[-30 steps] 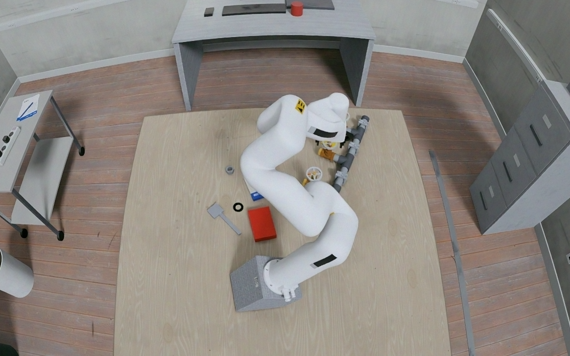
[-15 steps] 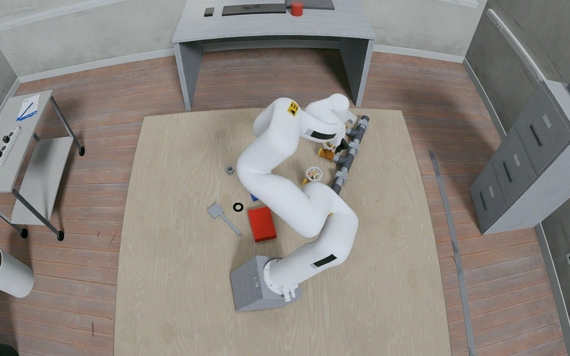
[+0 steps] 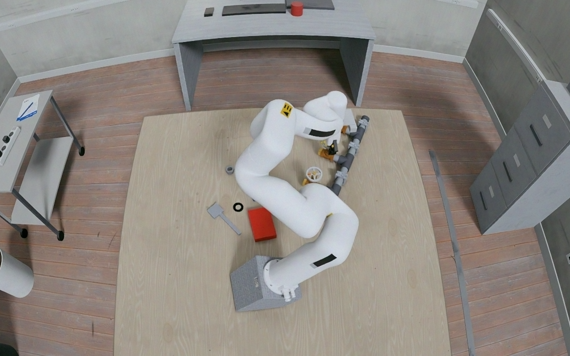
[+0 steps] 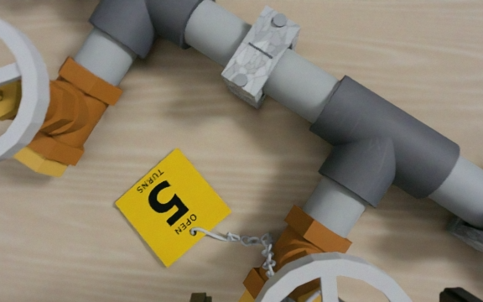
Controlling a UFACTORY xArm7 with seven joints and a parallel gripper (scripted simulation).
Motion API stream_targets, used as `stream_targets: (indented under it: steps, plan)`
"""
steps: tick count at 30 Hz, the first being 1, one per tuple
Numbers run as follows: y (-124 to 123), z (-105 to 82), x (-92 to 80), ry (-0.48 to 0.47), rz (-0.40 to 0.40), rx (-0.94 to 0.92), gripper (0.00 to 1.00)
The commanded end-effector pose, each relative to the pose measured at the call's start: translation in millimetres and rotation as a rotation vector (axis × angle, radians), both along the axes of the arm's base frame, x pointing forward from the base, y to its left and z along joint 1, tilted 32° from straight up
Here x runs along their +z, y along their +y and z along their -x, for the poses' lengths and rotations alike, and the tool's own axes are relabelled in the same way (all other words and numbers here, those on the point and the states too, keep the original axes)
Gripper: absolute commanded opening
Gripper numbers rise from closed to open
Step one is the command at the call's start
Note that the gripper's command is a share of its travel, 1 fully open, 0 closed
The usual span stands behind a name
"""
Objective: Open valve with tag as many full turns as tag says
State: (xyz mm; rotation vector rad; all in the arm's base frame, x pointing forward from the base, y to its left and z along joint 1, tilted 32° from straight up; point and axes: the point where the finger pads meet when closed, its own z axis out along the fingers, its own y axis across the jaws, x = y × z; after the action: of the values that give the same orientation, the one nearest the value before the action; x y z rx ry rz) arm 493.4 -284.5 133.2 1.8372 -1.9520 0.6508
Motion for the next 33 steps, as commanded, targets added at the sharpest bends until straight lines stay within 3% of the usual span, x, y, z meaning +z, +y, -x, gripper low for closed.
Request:
stream_targets:
  steps: [1,33]
  plan:
    - [0.7,-1.8,2.6,-0.003,0.001,-0.025,0.00]
    - [0.7,-1.8,2.6,0.011,0.002,-0.005,0.00]
